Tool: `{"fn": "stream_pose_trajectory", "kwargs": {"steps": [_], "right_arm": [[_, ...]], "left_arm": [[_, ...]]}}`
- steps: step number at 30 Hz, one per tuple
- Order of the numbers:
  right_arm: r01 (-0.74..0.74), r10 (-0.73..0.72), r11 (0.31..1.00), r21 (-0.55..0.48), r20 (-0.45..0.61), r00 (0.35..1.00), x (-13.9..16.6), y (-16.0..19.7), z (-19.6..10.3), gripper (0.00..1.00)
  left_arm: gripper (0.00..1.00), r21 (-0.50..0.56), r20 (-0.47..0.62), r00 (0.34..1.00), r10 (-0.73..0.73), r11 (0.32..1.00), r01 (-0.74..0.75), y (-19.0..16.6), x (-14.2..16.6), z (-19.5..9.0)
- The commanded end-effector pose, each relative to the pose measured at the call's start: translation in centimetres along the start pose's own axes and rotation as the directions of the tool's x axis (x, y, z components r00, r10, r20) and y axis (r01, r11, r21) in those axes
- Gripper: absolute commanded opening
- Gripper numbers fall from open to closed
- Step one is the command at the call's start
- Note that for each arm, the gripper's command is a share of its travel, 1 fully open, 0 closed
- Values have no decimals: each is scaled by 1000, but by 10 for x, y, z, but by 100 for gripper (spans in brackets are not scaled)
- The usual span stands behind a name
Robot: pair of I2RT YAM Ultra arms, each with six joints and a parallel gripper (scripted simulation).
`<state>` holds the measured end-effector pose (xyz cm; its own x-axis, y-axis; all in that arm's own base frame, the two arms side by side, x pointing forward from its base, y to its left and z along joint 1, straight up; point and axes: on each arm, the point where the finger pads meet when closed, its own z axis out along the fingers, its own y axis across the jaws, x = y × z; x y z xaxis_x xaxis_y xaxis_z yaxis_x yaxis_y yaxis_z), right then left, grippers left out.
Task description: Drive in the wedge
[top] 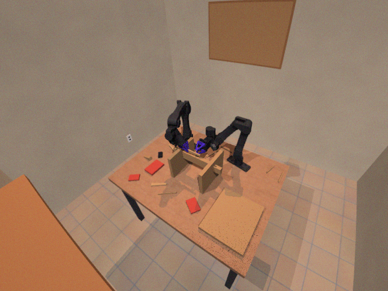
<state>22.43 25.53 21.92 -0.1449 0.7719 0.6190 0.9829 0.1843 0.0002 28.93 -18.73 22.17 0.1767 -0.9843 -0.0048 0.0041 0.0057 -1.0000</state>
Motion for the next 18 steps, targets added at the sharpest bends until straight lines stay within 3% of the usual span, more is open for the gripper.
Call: {"fn": "stream_pose_trajectory", "kwargs": {"steps": [1, 6, 7, 18], "right_arm": [[20, -20, 999, -27, -21, 1000, 8, 1, -11, 1], [20, -20, 999, -27, -21, 1000, 8, 1, -11, 1], [31, -33, 998, -48, -30, 999, 13, 2, -19, 1], [31, -33, 998, -48, -30, 999, 13, 2, -19, 1]], "left_arm": [[43, -5, 10, 1000, -7, 1000, 7, -1, -4, -4], [43, -6, 8, 1000, -4, 1000, 4, 0, -4, -5], [43, 10, -1, 998, -63, 998, 63, -21, 3, -5], [43, -8, -45, 999, -3, 1000, 3, -35, 10, 5]]}}
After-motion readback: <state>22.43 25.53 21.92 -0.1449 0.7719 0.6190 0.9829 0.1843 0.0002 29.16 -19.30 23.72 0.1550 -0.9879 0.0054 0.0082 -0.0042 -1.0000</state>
